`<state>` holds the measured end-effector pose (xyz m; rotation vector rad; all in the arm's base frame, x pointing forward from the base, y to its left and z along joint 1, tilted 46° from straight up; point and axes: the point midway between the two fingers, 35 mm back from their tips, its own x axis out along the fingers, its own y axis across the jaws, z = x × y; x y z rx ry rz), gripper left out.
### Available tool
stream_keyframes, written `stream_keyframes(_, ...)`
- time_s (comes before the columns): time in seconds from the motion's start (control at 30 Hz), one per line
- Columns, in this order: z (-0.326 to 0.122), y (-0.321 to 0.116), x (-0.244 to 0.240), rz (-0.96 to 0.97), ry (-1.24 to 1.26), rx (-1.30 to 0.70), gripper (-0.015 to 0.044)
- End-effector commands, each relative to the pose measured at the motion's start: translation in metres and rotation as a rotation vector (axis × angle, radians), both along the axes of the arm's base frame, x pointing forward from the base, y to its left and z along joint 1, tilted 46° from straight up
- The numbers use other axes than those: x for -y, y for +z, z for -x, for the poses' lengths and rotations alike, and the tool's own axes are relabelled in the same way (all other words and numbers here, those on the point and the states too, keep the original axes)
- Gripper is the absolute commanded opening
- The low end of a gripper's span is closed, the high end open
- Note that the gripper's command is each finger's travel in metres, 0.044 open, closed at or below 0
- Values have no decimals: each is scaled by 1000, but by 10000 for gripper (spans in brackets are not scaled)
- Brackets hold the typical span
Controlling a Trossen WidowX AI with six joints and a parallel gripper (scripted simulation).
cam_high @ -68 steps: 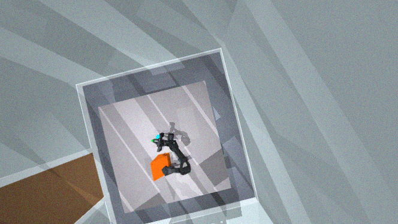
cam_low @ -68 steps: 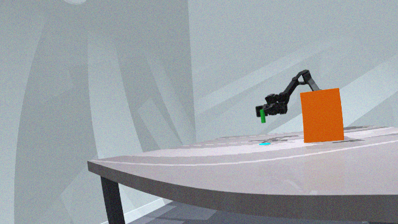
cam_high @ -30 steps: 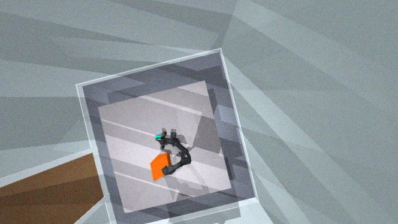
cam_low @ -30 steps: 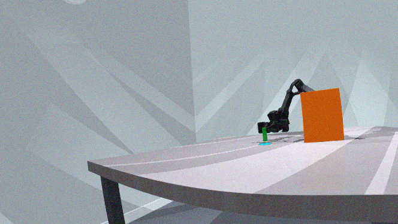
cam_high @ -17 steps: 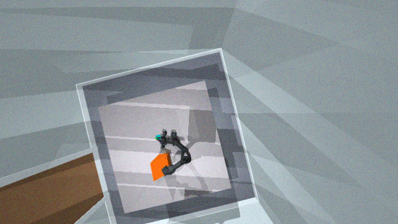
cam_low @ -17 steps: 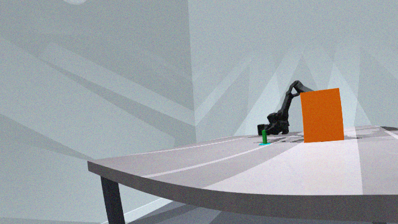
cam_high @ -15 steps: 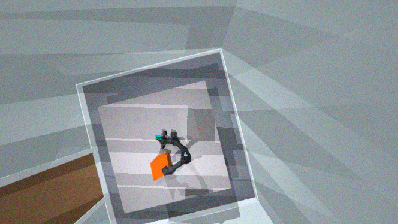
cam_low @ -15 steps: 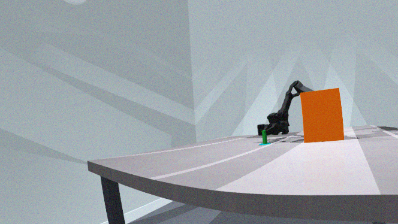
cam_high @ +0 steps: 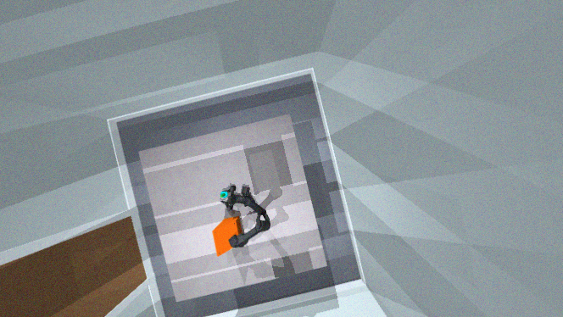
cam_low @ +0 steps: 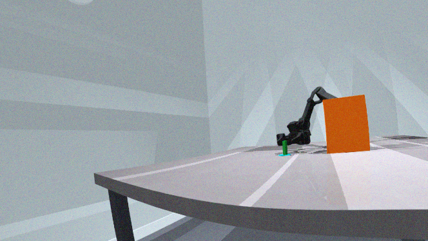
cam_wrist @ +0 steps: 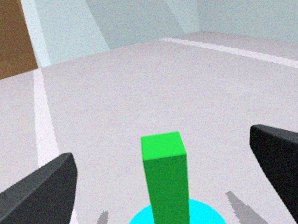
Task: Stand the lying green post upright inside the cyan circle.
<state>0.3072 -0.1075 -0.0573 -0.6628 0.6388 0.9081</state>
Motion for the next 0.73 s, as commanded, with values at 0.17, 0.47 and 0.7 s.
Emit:
stream_keyframes(0.17,-11,39,-35,4,6,10,400)
stream_keyframes(0.47,-14,59,-59,3,4,-5,400)
stream_keyframes(0.7,-18,34,-79,134,-66,-338,400)
